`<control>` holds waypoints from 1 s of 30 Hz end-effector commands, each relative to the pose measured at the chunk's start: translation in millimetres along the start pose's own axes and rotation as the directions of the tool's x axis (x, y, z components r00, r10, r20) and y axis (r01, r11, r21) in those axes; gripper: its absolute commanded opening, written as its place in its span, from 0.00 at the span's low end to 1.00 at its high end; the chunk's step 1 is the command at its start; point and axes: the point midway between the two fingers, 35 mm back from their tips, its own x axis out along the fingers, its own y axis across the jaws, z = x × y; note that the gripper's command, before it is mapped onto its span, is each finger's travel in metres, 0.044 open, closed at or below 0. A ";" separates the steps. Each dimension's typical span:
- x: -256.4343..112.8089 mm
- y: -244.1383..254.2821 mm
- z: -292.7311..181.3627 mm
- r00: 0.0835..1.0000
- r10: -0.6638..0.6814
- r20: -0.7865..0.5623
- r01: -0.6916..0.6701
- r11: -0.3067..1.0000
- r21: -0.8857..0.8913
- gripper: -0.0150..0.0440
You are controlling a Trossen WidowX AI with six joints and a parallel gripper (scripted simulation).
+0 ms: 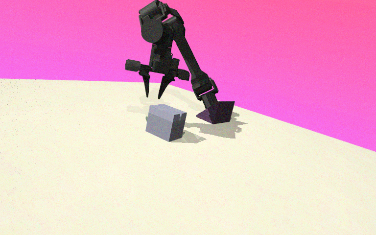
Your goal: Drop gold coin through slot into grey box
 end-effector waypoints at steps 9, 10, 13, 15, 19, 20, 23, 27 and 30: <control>21.6 1.5 0.0 1.000 -0.003 -0.004 0.003 1.000 -0.004 0.53; 23.2 1.4 0.1 1.000 -0.003 -0.004 0.003 1.000 -0.004 0.53; 28.0 1.3 0.2 1.000 -0.003 -0.004 0.003 1.000 -0.004 0.53; 31.3 1.2 0.3 1.000 -0.003 -0.004 0.003 1.000 -0.004 0.53; 37.7 1.2 0.3 1.000 -0.003 -0.004 0.003 1.000 -0.004 0.53; 39.3 1.2 0.3 1.000 -0.003 -0.004 0.003 1.000 -0.004 0.53; 44.0 1.2 0.1 1.000 -0.003 -0.004 0.003 1.000 -0.004 0.53; 50.4 1.3 -0.1 1.000 -0.003 -0.004 0.003 1.000 -0.004 0.53; 55.1 1.5 -0.4 1.000 -0.004 -0.005 0.004 1.000 -0.004 0.53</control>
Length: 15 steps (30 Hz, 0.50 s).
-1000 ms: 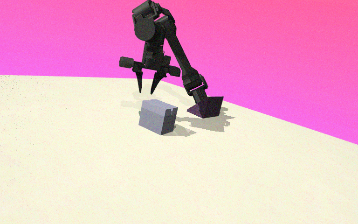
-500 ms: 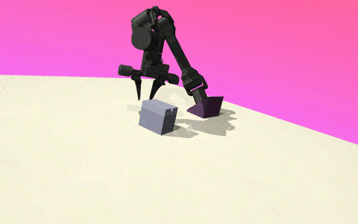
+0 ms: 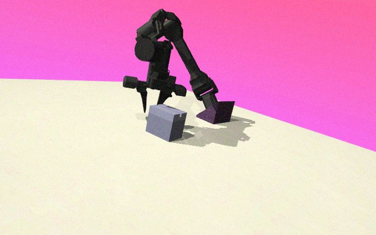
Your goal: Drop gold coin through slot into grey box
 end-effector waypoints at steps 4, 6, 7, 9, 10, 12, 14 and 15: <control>12.9 2.3 -2.1 1.000 0.001 -0.010 -0.002 1.000 -0.007 0.53; 16.1 2.5 -2.4 1.000 0.001 -0.010 -0.001 1.000 -0.007 0.53; 17.6 2.6 -2.6 1.000 0.001 -0.010 -0.001 1.000 -0.007 0.53; 19.6 2.7 -2.8 1.000 0.001 -0.011 -0.001 1.000 -0.007 0.53; 19.8 2.7 -2.8 1.000 0.001 -0.011 -0.001 1.000 -0.007 0.53; 19.8 2.7 -2.8 1.000 0.001 -0.011 -0.001 1.000 -0.007 0.44; 19.8 2.7 -2.8 1.000 0.001 -0.011 -0.001 1.000 -0.007 0.35; 19.8 2.7 -2.8 1.000 0.001 -0.011 -0.001 1.000 -0.007 0.30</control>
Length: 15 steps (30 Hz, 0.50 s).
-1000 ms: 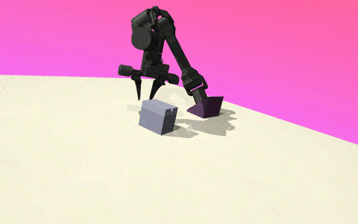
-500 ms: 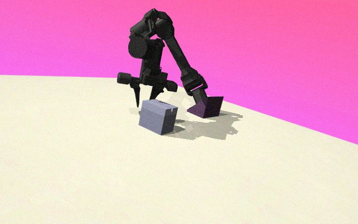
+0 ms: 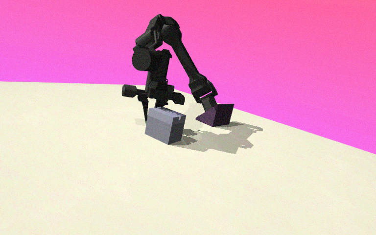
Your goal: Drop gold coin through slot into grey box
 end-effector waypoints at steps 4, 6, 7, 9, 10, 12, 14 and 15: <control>2.1 1.4 -0.8 1.000 0.000 -0.006 0.000 1.000 -0.006 0.26; 2.1 1.4 -0.8 1.000 0.000 -0.006 0.000 1.000 -0.006 0.25; 2.1 1.4 -0.8 1.000 0.000 -0.006 0.000 1.000 -0.006 0.25; 2.1 1.4 -0.8 1.000 0.000 -0.006 0.000 1.000 -0.006 0.25; 2.1 1.4 -0.8 1.000 0.000 -0.006 0.000 1.000 -0.006 0.25; 1.7 1.4 -0.7 1.000 0.000 -0.006 0.000 1.000 -0.006 0.25; -1.6 1.0 -0.2 1.000 0.000 -0.005 0.000 1.000 -0.007 0.25; -4.1 0.8 0.2 1.000 0.000 -0.005 0.000 1.000 -0.007 0.25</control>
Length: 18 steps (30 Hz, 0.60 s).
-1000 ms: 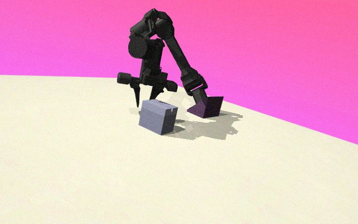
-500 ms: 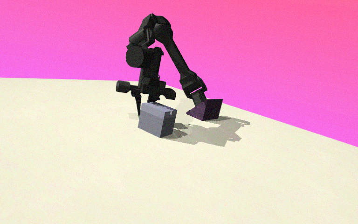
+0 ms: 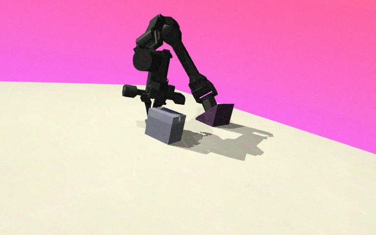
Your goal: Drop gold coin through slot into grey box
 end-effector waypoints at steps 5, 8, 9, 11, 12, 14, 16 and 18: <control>-16.6 -1.8 2.1 1.000 0.000 0.001 0.000 1.000 0.000 0.25; -24.1 -2.3 2.8 1.000 0.000 0.002 0.000 1.000 0.000 0.25; -26.5 -2.4 3.0 1.000 0.000 0.002 0.000 1.000 0.000 0.25; -31.5 -2.5 3.2 1.000 0.001 0.003 -0.001 1.000 0.000 0.25; -33.9 -2.6 3.4 1.000 0.001 0.003 -0.001 1.000 0.000 0.25; -38.9 -2.7 3.5 1.000 0.001 0.003 -0.001 1.000 0.000 0.25; -43.9 -2.7 3.6 1.000 0.001 0.004 -0.001 1.000 -0.001 0.25; -49.1 -2.6 3.6 1.000 0.001 0.004 -0.001 1.000 -0.002 0.25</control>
